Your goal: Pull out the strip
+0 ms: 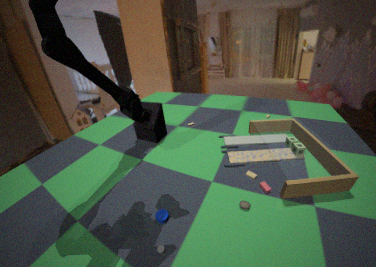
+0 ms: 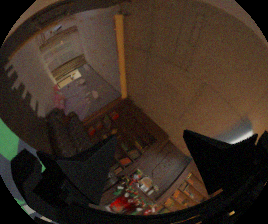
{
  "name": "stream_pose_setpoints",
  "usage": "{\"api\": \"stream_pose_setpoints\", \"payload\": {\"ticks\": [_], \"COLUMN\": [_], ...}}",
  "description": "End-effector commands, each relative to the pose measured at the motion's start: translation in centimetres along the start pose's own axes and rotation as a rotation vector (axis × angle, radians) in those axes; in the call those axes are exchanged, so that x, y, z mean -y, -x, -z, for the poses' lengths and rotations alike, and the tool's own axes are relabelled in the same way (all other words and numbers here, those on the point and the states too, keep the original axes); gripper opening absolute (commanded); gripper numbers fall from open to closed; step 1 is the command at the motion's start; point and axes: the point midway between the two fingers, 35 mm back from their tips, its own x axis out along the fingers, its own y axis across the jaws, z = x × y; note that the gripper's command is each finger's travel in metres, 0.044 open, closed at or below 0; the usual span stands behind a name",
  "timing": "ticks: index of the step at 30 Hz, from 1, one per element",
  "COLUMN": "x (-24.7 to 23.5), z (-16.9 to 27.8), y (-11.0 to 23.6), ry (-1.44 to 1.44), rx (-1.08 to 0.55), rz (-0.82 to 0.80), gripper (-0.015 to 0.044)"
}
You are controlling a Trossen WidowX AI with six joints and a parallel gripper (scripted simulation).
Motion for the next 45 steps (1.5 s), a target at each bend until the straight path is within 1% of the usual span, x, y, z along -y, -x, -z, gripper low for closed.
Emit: {"api": "stream_pose_setpoints", "payload": {"ticks": [1,3,9,13,16,20,24,29,33,35,36,45], "x": [-0.2,-1.9,-9.8,-15.1,-19.1,-24.1,-28.7,-33.9,-37.2,-38.0,-38.1,-38.1], "z": [0.2,1.7,8.6,13.2,16.5,20.5,23.8,26.9,28.5,28.7,28.8,28.8], "y": [-0.1,-0.5,-0.8,0.4,2.0,5.0,8.9,15.0,20.1,21.5,21.7,21.7], "ry": [-0.006,-0.058,-0.290,-0.434,-0.534,-0.655,-0.758,-0.861,-0.910,-0.921,-0.922,-0.922], "rx": [-0.006,-0.059,-0.317,-0.503,-0.648,-0.843,-1.033,-1.264,-1.429,-1.472,-1.477,-1.477], "rz": [-0.004,-0.032,-0.124,-0.149,-0.149,-0.123,-0.071,0.032,0.131,0.164,0.168,0.168], "gripper": [0.0400,0.0400,0.0400,0.0400,0.0400,0.0400,0.0400,0.0400,0.0400,0.0400,0.0400,0.0400]}}
